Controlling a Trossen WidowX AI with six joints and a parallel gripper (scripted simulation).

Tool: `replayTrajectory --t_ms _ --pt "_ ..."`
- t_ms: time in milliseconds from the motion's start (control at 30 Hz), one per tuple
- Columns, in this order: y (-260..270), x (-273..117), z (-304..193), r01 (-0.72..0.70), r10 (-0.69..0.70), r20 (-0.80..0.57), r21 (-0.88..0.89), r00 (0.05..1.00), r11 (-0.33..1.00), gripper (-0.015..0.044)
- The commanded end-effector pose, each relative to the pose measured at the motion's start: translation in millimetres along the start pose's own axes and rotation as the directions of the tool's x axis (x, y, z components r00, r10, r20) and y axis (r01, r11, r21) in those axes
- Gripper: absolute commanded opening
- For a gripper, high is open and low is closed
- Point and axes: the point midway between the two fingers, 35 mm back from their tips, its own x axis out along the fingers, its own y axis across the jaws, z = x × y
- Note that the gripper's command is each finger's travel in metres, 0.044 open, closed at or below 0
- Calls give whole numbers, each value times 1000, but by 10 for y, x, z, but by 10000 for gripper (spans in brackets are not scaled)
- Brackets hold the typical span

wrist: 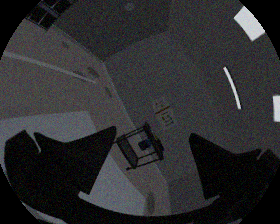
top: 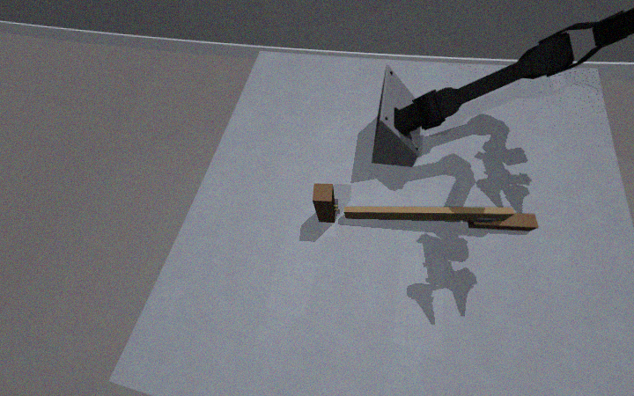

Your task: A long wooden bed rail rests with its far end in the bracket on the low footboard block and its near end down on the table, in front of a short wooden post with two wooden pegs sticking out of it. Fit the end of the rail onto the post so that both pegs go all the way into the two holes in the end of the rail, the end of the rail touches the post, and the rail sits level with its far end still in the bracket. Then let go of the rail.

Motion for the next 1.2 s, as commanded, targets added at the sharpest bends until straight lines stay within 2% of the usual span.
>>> replayTrajectory --t_ms 0,233,500,833,1167 --pt "-137 283 -665 -40 37 -145 -22 989 999 440" --pt "-103 486 -1283 -125 107 -275 -47 955 991 440" --pt "4 621 -2533 -351 249 -509 -113 824 929 440" --pt "467 344 -3948 -703 478 -690 -64 544 708 440" --pt "1131 -321 -4873 -938 694 -690 60 208 341 440"
